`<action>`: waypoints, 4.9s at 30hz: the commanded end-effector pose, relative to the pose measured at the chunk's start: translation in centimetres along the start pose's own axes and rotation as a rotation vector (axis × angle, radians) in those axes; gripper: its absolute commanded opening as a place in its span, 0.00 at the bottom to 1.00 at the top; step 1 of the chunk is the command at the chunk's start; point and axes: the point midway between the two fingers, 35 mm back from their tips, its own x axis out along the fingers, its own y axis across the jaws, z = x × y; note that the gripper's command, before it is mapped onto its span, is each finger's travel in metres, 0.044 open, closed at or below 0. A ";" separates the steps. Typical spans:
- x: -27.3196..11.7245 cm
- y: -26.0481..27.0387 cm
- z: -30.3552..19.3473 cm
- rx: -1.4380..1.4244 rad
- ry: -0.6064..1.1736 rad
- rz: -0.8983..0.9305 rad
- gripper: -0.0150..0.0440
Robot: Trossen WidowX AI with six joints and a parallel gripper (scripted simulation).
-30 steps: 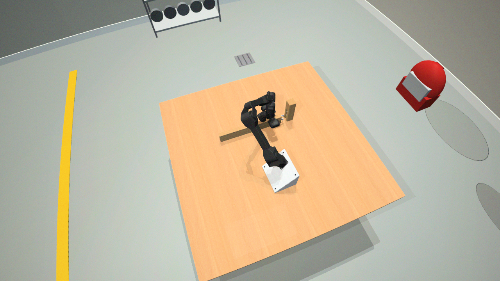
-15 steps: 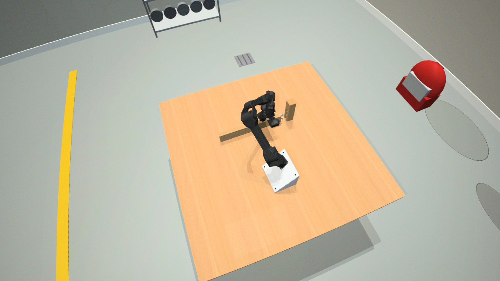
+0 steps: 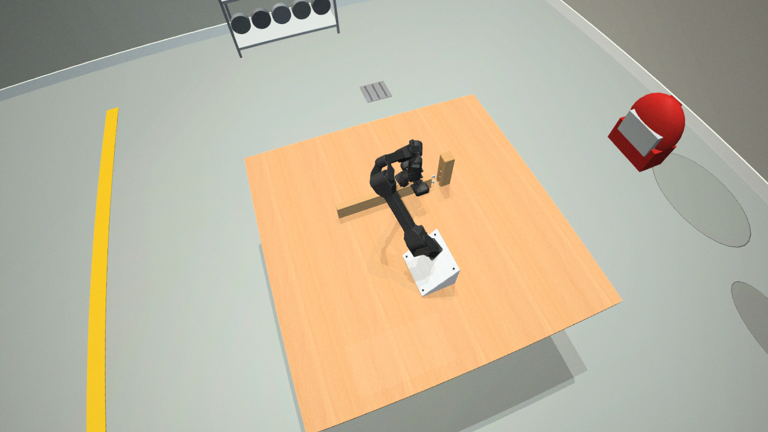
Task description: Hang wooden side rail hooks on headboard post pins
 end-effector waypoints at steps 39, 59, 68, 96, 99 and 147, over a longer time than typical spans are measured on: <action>-0.7 0.0 0.0 -0.009 -0.003 -0.006 0.25; -1.0 0.0 0.0 -0.009 -0.002 -0.006 0.25; -1.2 0.0 0.0 -0.009 -0.002 -0.006 0.25; -1.7 0.0 0.0 -0.009 -0.002 -0.005 0.25; -1.7 0.0 0.0 -0.009 -0.002 -0.005 0.25; -2.5 0.0 0.0 -0.009 -0.002 -0.005 0.25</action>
